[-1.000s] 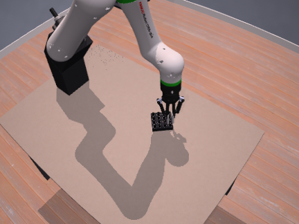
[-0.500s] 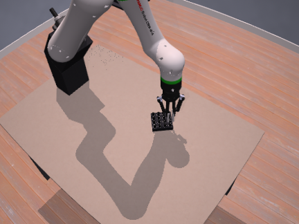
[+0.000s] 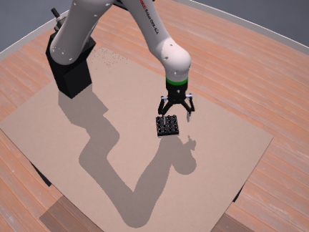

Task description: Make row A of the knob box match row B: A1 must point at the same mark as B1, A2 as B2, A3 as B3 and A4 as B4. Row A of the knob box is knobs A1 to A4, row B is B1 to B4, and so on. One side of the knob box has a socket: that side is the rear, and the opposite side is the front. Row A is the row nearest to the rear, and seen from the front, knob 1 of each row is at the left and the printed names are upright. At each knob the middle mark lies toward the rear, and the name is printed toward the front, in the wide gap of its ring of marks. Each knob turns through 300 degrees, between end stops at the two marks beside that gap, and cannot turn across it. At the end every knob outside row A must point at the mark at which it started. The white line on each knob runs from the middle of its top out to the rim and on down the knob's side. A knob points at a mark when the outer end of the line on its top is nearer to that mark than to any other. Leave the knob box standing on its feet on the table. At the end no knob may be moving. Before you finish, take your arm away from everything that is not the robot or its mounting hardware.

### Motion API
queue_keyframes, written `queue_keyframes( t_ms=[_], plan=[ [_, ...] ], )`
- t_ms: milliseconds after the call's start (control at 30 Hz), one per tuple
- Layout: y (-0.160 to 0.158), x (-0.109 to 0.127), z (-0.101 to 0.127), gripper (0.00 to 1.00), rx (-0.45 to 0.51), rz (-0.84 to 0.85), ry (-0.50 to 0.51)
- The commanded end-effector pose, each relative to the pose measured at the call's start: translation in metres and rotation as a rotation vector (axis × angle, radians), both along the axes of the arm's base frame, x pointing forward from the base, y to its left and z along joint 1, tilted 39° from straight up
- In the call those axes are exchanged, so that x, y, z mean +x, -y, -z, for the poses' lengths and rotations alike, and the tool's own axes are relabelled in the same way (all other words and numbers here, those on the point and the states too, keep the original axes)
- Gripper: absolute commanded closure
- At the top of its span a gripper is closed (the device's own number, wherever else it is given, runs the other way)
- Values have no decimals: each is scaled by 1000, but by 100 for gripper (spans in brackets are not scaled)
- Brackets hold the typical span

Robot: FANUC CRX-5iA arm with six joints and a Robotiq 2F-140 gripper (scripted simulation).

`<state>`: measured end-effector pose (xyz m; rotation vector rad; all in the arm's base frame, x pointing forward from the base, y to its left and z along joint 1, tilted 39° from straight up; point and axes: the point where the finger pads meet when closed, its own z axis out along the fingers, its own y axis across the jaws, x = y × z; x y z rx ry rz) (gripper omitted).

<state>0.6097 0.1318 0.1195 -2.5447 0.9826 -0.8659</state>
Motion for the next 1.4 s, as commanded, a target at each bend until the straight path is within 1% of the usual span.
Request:
queue_keyframes(
  t_ms=[0, 33, 100, 367, 533, 1367],
  plan=[
    [1, -11, -14, 0, 0, 0, -1],
    [1, -14, -18, 0, 0, 0, -1],
    [1, -14, -18, 0, 0, 0, -1],
    [3, -44, -55, 0, 0, 0, -1],
    [4, -53, -67, 0, 0, 0, -1],
    [4, -54, -69, 0, 0, 0, -1]
  ],
)
